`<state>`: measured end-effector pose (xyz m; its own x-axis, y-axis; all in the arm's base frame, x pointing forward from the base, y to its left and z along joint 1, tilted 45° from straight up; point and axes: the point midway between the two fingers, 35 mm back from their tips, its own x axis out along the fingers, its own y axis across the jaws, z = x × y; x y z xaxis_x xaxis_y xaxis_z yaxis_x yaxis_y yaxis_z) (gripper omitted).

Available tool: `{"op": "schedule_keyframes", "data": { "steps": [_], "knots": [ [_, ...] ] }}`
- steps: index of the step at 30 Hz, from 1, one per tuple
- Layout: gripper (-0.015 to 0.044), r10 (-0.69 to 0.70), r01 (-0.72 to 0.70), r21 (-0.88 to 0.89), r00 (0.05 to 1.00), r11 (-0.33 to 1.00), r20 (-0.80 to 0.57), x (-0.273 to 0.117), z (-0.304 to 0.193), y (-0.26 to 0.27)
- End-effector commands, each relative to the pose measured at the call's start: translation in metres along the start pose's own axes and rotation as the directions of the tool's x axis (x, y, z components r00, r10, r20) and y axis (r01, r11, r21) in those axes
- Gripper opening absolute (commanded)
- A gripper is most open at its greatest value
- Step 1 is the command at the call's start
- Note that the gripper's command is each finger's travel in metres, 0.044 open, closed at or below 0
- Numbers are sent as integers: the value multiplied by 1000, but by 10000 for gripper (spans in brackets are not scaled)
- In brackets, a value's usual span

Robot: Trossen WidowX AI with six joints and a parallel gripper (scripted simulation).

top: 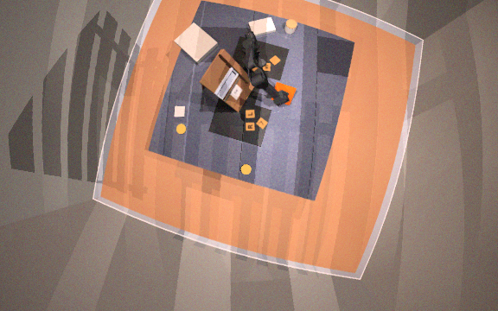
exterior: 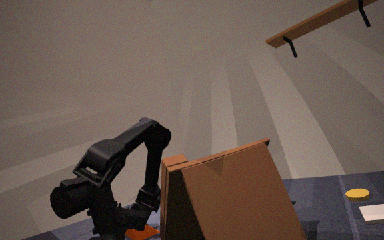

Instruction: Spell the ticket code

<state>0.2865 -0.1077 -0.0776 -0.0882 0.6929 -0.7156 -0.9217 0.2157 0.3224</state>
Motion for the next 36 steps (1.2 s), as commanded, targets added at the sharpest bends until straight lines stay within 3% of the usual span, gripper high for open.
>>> {"op": "schedule_keyframes", "data": {
  "steps": [1, 9, 36],
  "knots": [
    [340, 11, -11, -3, 1000, 1000, -6, 4, -3, 1],
    [340, 11, -11, -3, 1000, 1000, -5, 36, -1, 3],
    [340, 11, -11, -4, 1000, 1000, -4, 49, 0, 4]
  ]
}}
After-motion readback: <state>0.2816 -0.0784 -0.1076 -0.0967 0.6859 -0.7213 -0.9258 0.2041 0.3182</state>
